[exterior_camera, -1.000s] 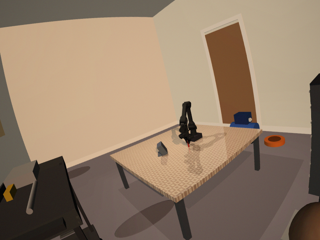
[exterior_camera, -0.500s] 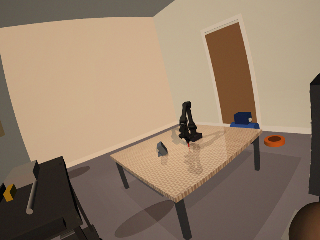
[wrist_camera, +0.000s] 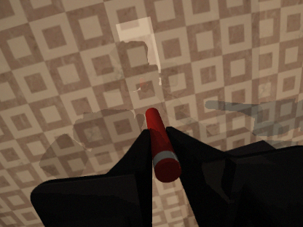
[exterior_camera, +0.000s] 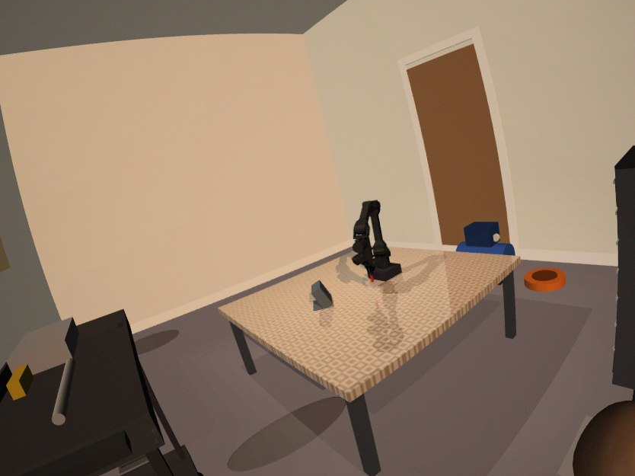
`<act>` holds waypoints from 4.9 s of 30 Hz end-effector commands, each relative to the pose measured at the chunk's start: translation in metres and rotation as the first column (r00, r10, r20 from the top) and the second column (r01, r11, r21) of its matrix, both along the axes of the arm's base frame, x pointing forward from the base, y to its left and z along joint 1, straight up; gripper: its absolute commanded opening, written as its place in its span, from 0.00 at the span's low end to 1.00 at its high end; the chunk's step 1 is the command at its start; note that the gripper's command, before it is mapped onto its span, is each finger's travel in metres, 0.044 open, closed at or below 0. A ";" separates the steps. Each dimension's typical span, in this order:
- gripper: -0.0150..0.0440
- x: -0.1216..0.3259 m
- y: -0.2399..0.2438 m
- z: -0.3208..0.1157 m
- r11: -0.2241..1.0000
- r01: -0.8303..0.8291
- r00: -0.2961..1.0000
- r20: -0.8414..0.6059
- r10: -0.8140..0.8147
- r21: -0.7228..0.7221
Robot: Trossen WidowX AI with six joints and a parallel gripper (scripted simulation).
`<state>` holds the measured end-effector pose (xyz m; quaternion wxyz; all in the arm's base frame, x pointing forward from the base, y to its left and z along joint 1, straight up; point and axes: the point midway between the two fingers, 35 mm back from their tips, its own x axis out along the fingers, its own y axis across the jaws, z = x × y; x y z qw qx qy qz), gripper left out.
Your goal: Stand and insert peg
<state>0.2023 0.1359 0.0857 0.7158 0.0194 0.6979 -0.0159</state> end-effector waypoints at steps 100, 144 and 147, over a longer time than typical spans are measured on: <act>0.25 0.091 -0.026 -0.013 0.846 -0.086 0.702 0.570 0.426 -0.526; 0.25 0.118 -0.048 -0.015 0.781 0.017 0.617 0.621 0.484 -0.625; 0.25 0.120 -0.050 -0.015 0.777 0.023 0.613 0.623 0.486 -0.629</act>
